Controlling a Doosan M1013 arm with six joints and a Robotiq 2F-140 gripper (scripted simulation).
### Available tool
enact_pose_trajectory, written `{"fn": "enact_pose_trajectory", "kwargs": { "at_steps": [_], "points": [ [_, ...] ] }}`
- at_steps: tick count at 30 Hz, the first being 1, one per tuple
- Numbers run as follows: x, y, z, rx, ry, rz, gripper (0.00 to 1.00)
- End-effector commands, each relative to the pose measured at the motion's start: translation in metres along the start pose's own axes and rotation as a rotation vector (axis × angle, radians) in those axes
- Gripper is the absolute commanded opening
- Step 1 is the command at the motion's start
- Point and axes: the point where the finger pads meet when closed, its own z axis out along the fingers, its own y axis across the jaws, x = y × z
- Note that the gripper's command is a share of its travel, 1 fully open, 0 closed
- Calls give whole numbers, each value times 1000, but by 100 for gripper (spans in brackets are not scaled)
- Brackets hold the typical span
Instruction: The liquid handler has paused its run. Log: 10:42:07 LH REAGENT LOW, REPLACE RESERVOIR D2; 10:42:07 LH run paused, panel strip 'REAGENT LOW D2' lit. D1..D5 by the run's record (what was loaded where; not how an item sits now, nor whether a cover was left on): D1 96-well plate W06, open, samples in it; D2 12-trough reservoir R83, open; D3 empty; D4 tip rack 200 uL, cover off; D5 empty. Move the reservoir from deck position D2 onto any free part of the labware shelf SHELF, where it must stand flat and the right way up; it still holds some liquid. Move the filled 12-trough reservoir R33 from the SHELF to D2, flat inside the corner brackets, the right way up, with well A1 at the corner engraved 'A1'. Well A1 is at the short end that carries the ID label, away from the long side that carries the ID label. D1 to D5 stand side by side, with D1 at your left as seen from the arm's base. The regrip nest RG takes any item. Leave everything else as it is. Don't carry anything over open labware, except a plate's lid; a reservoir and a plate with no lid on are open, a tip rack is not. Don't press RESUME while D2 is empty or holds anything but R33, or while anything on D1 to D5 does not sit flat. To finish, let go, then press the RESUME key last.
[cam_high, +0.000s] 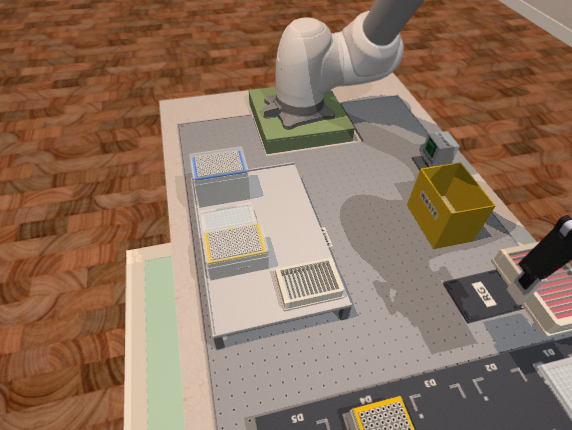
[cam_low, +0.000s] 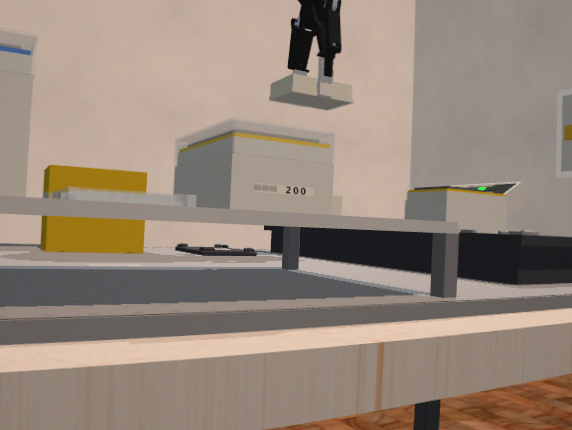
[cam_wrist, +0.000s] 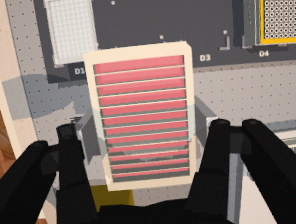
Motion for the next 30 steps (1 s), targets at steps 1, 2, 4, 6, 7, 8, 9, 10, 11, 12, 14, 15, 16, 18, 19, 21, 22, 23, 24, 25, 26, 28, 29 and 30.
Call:
{"fn": "enact_pose_trajectory", "kwargs": {
  "at_steps": [1, 2, 4, 6, 7, 8, 9, 10, 11, 12, 14, 15, 16, 18, 19, 21, 22, 23, 24, 25, 26, 28, 29, 30],
  "points": [
    [4, 0, 0, 0, 0, 0, 0],
    [6, 0, 0, 0, 0, 0, 0],
    [11, 0, 0, 0, 0, 0, 0],
    [16, 0, 0, 0, 0, 0, 0],
    [18, 0, 0, 0, 0, 0, 0],
    [20, 0, 0, 0, 0, 0, 0],
    [23, 0, 0, 0, 0, 0, 0],
    [25, 0, 0, 0, 0, 0, 0],
    [27, 0, 0, 0, 0, 0, 0],
    [30, 0, 0, 0, 0, 0, 0],
    [34, -1, 0, 0, 0, 0, 0],
    [37, -1, 0, 0, 0, 0, 0],
    [37, -1, 0, 0, 0, 0, 0],
    [39, -1, 0, 0, 0, 0, 0],
    [41, -1, 0, 0, 0, 0, 0],
    [46, -1, 0, 0, 0, 0, 0],
    [48, -1, 0, 0, 0, 0, 0],
    [51, -1, 0, 0, 0, 0, 0],
    [53, -1, 0, 0, 0, 0, 0],
    [55, -1, 0, 0, 0, 0, 0],
    [58, -1, 0, 0, 0, 0, 0],
    [62, -1, 0, 0, 0, 0, 0],
    [65, -1, 0, 0, 0, 0, 0],
    [67, -1, 0, 0, 0, 0, 0]
  ]
}}
